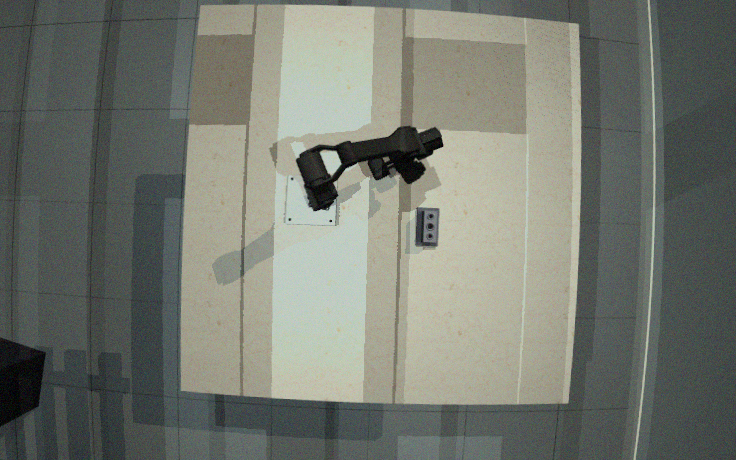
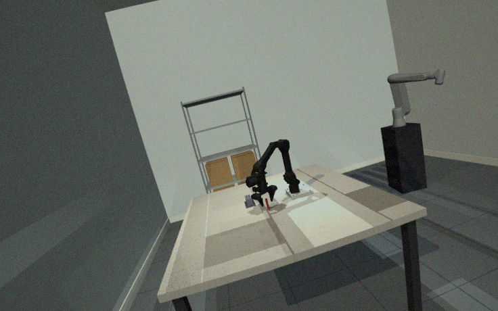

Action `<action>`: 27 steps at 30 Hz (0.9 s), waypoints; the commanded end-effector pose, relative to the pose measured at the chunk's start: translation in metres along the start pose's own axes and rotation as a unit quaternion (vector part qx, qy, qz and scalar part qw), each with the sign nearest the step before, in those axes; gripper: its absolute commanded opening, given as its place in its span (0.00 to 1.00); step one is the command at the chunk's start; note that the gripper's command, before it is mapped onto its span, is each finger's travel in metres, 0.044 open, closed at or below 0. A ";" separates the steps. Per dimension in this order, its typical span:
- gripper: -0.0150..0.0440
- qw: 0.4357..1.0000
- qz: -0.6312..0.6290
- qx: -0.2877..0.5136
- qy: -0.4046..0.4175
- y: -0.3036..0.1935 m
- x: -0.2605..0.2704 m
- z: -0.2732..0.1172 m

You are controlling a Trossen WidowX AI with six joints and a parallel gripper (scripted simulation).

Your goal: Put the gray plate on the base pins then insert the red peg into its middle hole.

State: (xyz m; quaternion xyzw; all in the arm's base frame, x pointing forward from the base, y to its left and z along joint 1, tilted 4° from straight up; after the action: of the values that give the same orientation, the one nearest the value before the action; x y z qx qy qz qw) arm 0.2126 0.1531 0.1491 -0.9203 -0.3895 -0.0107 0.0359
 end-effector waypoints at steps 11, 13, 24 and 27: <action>0.31 1.000 0.003 0.001 0.001 0.000 0.000 0.000; 0.29 1.000 0.003 0.001 0.001 0.000 0.000 0.000; 0.25 1.000 0.003 0.001 0.001 0.000 0.003 -0.013; 0.25 1.000 0.003 0.001 0.001 0.001 0.004 -0.022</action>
State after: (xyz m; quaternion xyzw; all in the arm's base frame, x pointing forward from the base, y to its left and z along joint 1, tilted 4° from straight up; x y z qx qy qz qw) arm 0.2147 0.1532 0.1624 -0.9212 -0.3873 -0.0081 0.0353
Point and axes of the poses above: the point midway between the two fingers, 35 mm back from their tips, its own z axis out along the fingers, its own x axis across the jaws, y = z × x, the point moved 9 cm from there along -z, back along the fingers, and after that the axes turned 7 degrees about -z, right-handed, at the moved point
